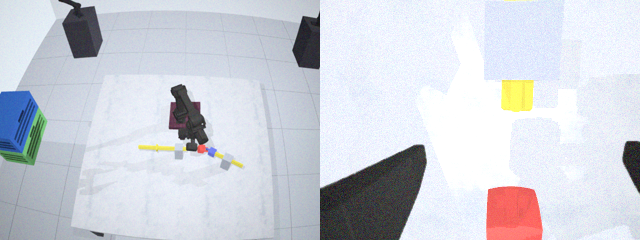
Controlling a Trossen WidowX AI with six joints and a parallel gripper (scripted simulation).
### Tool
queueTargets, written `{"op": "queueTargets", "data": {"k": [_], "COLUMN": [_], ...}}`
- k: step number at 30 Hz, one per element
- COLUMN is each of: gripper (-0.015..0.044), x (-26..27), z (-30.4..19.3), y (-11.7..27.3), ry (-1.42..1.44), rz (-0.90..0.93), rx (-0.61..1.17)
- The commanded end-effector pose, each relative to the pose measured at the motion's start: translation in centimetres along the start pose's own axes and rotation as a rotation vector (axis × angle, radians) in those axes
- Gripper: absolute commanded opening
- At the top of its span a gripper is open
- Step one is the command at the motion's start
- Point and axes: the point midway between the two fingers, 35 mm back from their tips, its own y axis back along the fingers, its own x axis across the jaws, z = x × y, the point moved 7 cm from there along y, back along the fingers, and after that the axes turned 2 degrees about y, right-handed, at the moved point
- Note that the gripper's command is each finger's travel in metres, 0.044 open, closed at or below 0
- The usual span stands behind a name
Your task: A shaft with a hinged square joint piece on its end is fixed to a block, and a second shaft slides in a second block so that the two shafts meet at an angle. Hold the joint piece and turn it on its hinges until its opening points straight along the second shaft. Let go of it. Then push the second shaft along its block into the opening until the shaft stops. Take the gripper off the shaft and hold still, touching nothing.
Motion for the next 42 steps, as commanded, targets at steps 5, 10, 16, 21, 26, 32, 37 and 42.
{"op": "queueTargets", "data": {"k": [5,10,16,21,26,32,37,42], "gripper": [0.044,0.044,0.044,0.044,0.044,0.044,0.044,0.044], "x": [0.3,0.3,0.2,0.1,0.2,0.4,0.4,0.3], "z": [-0.6,-1.0,-1.4,-1.6,-2.2,-4.4,-6.8,-8.4], "y": [-2.4,-4.2,-6.5,-7.8,-7.6,-7.2,-6.7,-6.4], "ry": [-0.011,-0.011,-0.011,-0.011,-0.001,0.006,-0.005,-0.011], "rz": [0.0,0.0,0.0,0.0,0.001,0.002,0.001,-0.001], "rx": [-0.005,-0.005,-0.006,-0.006,-0.004,-0.001,0.001,0.001]}}
